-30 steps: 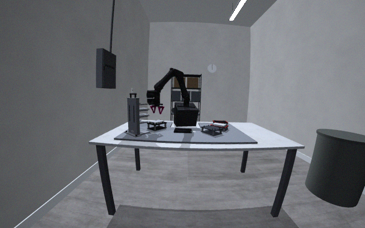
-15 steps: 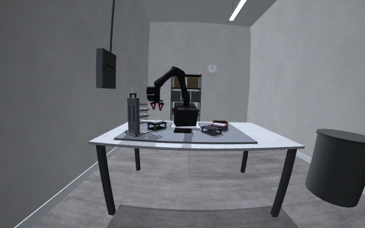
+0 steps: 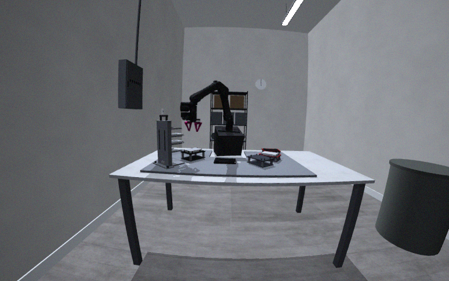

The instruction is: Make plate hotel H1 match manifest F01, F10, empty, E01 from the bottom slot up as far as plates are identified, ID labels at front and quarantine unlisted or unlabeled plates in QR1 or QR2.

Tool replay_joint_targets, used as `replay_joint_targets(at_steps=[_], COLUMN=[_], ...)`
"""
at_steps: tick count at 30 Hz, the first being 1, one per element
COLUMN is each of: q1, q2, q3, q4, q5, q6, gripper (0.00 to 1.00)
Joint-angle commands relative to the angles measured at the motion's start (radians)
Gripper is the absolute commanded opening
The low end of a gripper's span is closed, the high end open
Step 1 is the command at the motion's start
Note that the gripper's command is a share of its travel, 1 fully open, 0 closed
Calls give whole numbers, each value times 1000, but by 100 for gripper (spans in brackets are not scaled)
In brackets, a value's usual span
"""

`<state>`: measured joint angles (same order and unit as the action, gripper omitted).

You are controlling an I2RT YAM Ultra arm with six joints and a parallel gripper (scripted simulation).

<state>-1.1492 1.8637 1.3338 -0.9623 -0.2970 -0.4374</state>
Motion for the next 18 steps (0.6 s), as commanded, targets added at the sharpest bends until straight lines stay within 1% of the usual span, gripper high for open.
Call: replay_joint_targets(at_steps=[1,3,6,11,13,18], q1=[-12,-17,-18,24,24,68], q2=[-25,-30,-31,-66,-66,-100], q3=[27,40,44,14,14,-12], q4=[-41,-61,-66,-58,-58,-52], q5=[-4,-4,-4,-1,-1,4], q6=[-9,-14,-15,28,28,74], gripper=[100,100,100,100,100,100])
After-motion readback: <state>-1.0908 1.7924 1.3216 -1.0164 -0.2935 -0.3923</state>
